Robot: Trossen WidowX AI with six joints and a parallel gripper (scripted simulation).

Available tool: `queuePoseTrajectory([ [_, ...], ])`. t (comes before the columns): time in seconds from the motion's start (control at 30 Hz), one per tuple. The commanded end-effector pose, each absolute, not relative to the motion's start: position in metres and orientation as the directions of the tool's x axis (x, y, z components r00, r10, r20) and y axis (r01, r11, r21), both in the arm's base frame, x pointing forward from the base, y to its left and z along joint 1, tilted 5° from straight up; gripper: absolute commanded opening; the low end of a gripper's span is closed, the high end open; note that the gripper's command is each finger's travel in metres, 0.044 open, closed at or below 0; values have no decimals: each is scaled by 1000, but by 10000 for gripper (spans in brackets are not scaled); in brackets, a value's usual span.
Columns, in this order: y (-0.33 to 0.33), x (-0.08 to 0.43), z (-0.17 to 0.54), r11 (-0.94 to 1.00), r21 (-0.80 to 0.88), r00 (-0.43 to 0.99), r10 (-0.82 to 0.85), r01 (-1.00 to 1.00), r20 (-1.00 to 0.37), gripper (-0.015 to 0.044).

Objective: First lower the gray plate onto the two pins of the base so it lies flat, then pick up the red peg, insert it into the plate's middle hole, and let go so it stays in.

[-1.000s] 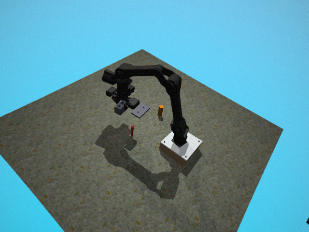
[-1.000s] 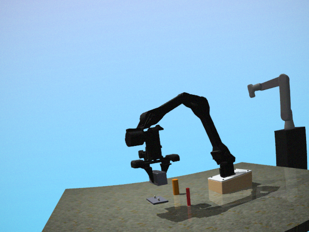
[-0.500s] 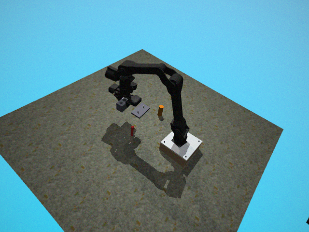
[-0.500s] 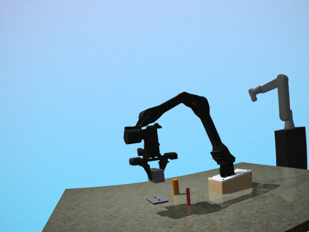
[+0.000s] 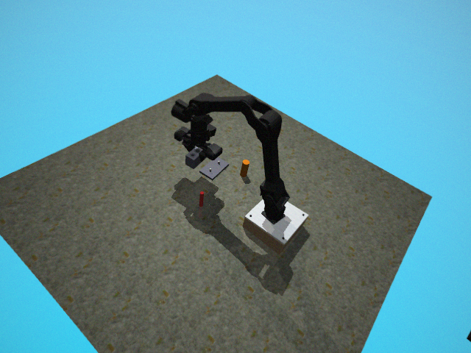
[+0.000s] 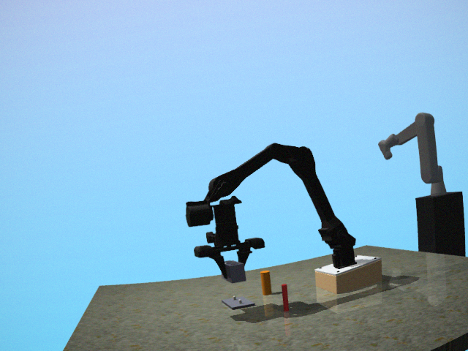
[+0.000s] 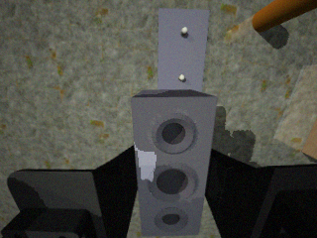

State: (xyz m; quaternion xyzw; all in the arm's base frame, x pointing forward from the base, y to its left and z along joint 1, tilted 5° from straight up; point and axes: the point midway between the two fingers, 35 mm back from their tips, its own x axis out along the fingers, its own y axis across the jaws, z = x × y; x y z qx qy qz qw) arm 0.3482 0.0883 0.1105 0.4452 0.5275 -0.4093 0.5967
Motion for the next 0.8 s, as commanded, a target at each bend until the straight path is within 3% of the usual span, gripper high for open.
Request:
queuePoseTrajectory([
  [0.0, 77, 350, 105, 271, 102, 110, -16, 957, -994, 0],
  [0.77, 9, 351, 72, 251, 101, 110, -23, 963, -994, 0],
])
